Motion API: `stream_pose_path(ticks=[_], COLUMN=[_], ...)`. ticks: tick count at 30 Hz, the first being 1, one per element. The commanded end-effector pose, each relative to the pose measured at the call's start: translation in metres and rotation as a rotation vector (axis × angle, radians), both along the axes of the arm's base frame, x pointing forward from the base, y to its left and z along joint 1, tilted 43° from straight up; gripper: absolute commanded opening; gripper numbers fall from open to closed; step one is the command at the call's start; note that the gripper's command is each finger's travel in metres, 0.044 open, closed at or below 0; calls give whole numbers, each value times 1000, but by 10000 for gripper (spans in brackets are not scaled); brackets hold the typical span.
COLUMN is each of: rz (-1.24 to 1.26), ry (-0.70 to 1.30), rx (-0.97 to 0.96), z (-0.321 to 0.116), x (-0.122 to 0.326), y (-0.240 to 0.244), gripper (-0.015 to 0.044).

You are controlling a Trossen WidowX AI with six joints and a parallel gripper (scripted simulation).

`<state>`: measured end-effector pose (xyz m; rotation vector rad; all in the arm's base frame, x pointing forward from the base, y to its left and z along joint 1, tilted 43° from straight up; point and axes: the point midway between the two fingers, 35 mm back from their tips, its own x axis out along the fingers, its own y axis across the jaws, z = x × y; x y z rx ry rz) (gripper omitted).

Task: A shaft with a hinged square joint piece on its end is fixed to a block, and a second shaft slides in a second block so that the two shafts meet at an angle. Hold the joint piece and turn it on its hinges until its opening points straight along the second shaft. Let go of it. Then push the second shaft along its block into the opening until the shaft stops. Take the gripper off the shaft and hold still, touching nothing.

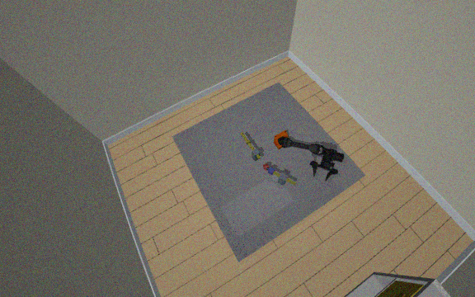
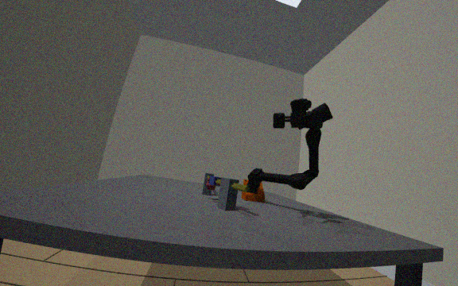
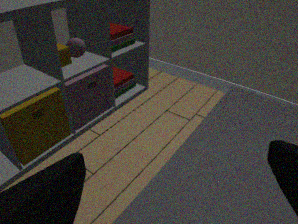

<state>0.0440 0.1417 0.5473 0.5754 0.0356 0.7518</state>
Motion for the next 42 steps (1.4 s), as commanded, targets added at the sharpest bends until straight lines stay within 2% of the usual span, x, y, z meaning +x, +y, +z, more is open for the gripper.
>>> stream_pose_path(ticks=[1,4,19,31,42], rz=[0,-6,-109,-132,-77], ry=[0,8,227,487,746], rx=[0,4,6,-73,-195], z=[0,0,-46,-126,-215], x=[0,6,123,200,237], y=[0,-4,-79,-117,-134], gripper=[426,440,440,440,440])
